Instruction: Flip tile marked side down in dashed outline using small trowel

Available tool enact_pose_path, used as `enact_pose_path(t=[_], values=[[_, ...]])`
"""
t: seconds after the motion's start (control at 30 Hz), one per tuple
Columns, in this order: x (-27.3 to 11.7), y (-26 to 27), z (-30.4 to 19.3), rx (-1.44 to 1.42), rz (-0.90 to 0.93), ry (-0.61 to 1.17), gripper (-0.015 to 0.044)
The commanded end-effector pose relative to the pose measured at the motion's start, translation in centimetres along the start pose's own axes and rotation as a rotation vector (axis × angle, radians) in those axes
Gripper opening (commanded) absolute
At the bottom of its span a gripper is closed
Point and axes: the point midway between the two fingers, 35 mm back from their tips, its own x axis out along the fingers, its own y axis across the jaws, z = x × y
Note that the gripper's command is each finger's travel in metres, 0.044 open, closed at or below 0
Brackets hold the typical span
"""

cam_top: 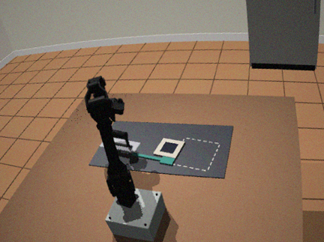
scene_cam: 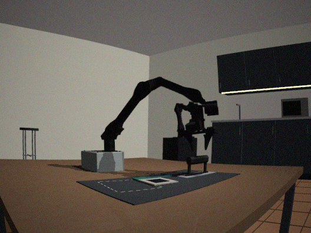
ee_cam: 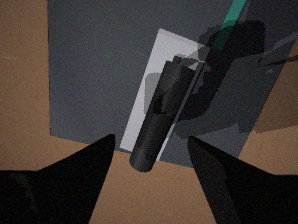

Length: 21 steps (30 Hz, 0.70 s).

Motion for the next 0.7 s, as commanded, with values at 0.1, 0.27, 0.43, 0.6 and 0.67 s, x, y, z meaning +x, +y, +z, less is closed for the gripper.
enact_pose_path(t=[0.1, 0.27, 0.43, 0.6, 0.67], values=[[0.60, -0.19, -0.09, -0.214, 0.048, -0.032, 0.0300], [0.86, -0.19, -0.22, -0.376, 0.088, -0.058, 0.0300], [1.11, -0.22, -0.38, -0.539, 0.124, -0.090, 0.0300], [1.34, -0.20, -0.43, -0.696, 0.158, -0.128, 0.0300], [1.43, -0.18, -0.41, -0.758, 0.170, -0.146, 0.0300]])
